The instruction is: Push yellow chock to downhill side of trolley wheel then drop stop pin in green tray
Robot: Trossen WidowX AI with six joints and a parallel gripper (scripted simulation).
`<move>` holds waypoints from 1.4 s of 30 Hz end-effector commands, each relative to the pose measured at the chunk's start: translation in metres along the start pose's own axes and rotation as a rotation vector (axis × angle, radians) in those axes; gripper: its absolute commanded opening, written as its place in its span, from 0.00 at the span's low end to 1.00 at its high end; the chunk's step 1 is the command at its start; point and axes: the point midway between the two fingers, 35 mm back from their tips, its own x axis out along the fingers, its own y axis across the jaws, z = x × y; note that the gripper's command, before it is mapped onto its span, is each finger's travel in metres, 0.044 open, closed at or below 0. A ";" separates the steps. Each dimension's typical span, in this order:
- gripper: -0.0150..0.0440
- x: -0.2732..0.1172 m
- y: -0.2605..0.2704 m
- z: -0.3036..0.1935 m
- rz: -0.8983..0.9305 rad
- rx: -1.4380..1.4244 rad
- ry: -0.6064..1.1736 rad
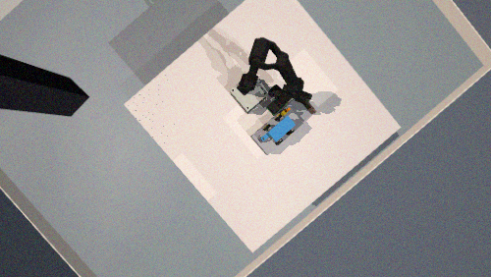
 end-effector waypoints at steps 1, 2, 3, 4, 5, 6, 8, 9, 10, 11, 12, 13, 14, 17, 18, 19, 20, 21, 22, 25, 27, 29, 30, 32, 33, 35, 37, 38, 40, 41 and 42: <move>0.58 0.001 -0.002 -0.001 0.002 0.002 0.003; 0.58 0.002 -0.003 -0.001 0.002 0.002 0.003; 0.58 0.002 -0.004 -0.001 0.002 0.002 0.003; 0.58 0.002 -0.004 -0.001 0.002 0.002 0.003; 0.58 0.002 -0.005 -0.001 0.002 0.002 0.003; 0.58 0.003 -0.006 -0.001 0.002 0.002 0.003; 0.58 0.004 -0.007 -0.001 0.001 0.002 0.003; 0.58 0.004 -0.008 -0.001 0.001 0.002 0.003; 0.58 0.004 -0.008 -0.001 0.001 0.002 0.003; 0.58 0.005 -0.009 -0.001 0.001 0.002 0.003; 0.58 0.005 -0.009 -0.001 0.001 0.002 0.003; 0.58 0.005 -0.010 -0.001 0.001 0.002 0.003; 0.58 0.006 -0.011 -0.001 0.001 0.002 0.003; 0.58 0.007 -0.012 -0.001 0.001 0.002 0.003; 0.58 0.007 -0.013 -0.001 0.001 0.002 0.003; 0.58 0.007 -0.014 -0.001 0.001 0.002 0.003; 0.58 0.008 -0.014 -0.001 0.001 0.002 0.003; 0.58 0.008 -0.015 -0.001 0.001 0.002 0.003; 0.58 0.008 -0.015 -0.002 0.001 0.002 0.003; 0.58 0.009 -0.017 -0.002 0.001 0.002 0.003; 0.58 0.010 -0.018 -0.002 0.001 0.002 0.003; 0.58 0.011 -0.019 -0.003 0.001 0.002 0.003; 0.58 0.011 -0.019 -0.003 0.001 0.002 0.003; 0.58 0.011 -0.019 -0.003 0.001 0.002 0.003; 0.58 0.011 -0.019 -0.003 0.001 0.002 0.003; 0.67 0.010 -0.019 -0.002 0.000 -0.001 0.000; 0.75 0.010 -0.019 -0.002 0.000 -0.001 0.000; 0.80 0.010 -0.019 -0.002 0.000 -0.001 0.000; 0.83 0.010 -0.019 -0.002 0.000 -0.001 0.000; 0.83 0.010 -0.019 -0.002 0.000 -0.001 0.000; 0.83 0.010 -0.019 -0.002 0.000 -0.001 0.000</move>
